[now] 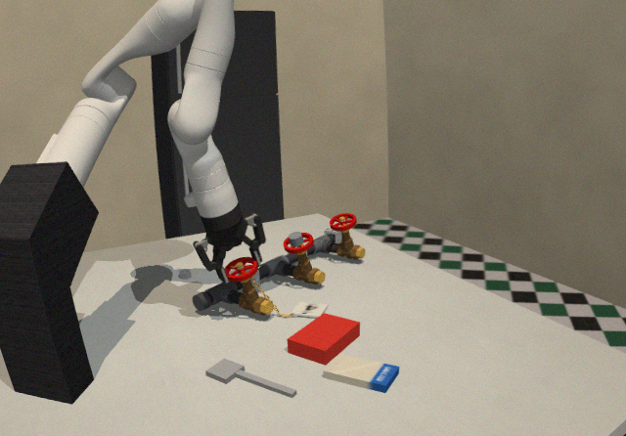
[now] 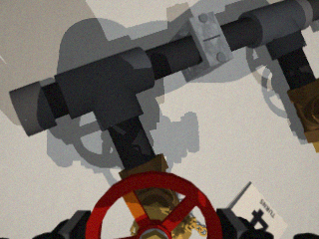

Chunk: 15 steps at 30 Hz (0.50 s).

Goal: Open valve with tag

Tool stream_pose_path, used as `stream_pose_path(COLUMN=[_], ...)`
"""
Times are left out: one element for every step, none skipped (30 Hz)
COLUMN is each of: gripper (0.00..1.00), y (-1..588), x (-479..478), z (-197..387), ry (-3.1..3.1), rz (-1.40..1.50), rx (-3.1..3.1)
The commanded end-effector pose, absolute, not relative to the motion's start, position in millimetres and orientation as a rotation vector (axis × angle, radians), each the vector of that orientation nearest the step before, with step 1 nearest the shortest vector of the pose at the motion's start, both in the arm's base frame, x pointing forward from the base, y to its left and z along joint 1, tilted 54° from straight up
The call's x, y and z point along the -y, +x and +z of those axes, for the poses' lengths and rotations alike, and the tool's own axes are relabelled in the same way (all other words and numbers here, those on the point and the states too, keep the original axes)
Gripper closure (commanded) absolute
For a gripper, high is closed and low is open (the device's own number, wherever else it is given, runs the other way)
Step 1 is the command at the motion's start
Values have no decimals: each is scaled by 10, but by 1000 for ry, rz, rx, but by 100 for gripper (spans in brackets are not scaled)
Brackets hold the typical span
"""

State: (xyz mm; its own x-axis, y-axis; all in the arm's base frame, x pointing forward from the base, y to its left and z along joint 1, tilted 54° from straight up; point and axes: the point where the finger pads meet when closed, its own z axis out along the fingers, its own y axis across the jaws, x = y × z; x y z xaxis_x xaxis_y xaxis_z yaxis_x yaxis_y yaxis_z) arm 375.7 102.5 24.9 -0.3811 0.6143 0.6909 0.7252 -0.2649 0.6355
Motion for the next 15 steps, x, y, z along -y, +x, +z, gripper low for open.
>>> stream_pose_path(gripper=[25, 25, 25, 25, 25, 25, 25, 25, 25, 25, 25, 25, 25, 25, 25], y=[3780, 3780, 3779, 3779, 3779, 3779, 3779, 3779, 3778, 3778, 3778, 3778, 3778, 3778, 3777], x=[-1014, -1015, -1015, -1015, -1015, -1015, -1015, -1015, -1015, -1016, -1016, -1016, -1016, -1016, -1017], z=[242, 242, 242, 242, 242, 242, 242, 243, 243, 243, 243, 243, 243, 243, 244], ry=[-1684, -1681, -1677, -1673, -1669, -1664, -1658, -1652, -1645, -1638, -1630, -1621, -1621, -1621, -1612], rz=[-1746, -1748, -1750, -1752, -1754, -1757, -1760, -1764, -1767, -1771, -1775, -1779, -1779, -1779, -1784], rx=[1858, 1863, 1870, 1877, 1885, 1894, 1904, 1915, 1926, 1939, 1953, 1967, 1967, 1967, 1982])
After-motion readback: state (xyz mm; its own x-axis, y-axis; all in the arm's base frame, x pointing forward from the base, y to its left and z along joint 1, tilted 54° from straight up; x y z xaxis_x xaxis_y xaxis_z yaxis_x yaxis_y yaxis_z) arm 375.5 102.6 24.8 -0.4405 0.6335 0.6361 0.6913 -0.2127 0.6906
